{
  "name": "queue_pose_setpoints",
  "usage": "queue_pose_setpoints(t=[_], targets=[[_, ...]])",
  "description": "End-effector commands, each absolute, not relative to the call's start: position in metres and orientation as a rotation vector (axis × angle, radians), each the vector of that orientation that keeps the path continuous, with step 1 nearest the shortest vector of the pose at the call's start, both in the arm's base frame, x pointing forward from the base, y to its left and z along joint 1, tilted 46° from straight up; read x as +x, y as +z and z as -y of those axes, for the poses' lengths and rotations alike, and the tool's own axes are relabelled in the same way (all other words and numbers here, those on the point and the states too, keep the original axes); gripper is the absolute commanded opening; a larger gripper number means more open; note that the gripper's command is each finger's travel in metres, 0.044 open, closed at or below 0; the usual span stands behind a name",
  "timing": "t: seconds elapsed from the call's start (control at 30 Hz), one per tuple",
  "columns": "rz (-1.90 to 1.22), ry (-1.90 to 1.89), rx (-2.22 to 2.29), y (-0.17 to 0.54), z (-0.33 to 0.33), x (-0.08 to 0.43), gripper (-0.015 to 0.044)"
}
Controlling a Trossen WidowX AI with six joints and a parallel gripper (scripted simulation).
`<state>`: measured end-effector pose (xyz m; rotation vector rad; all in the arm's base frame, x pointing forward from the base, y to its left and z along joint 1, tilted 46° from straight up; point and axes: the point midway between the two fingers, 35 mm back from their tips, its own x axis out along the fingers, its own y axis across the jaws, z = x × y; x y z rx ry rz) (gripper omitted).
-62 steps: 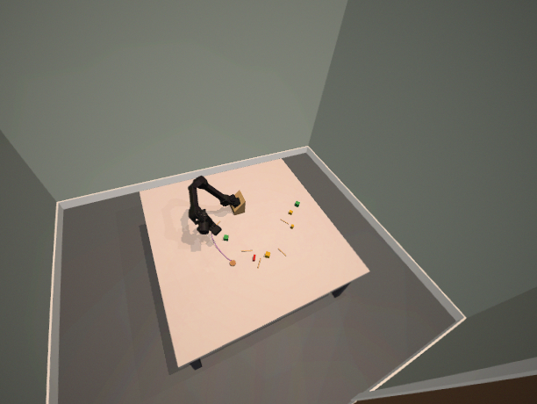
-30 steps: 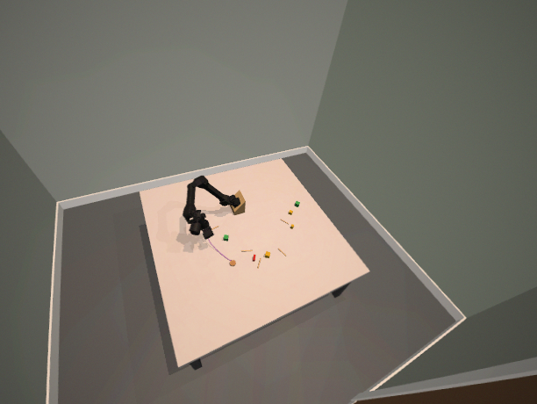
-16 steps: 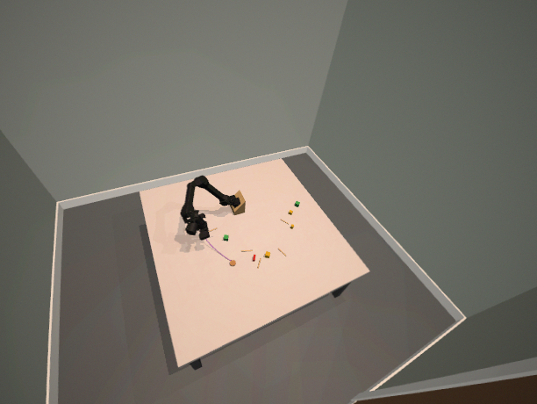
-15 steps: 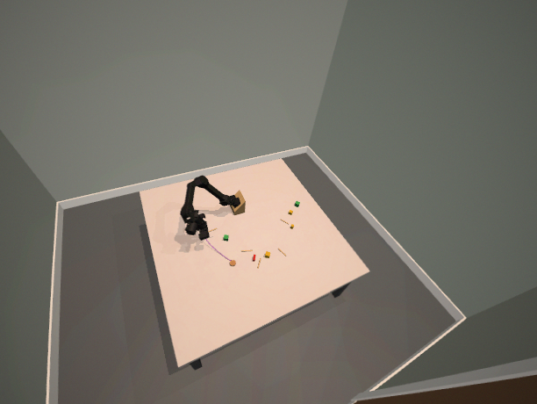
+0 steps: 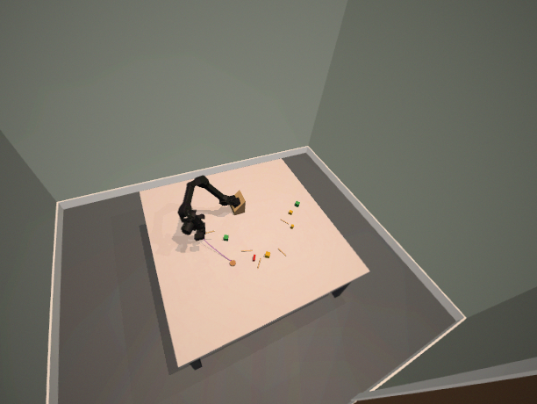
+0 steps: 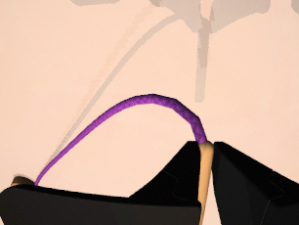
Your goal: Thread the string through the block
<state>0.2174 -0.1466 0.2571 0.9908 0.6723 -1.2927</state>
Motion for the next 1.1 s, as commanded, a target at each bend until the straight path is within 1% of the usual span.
queue_pose_setpoints(t=[0.0, 0.53, 1.07], targets=[[-0.622, -1.293, 1.038, 0.265, 0.15, 0.219, 0.0], [-0.502, -1.307, 1.162, 0.28, 0.161, 0.221, 0.0], [-0.424, -1.374, 1.075, 0.268, 0.168, 0.225, 0.0]])
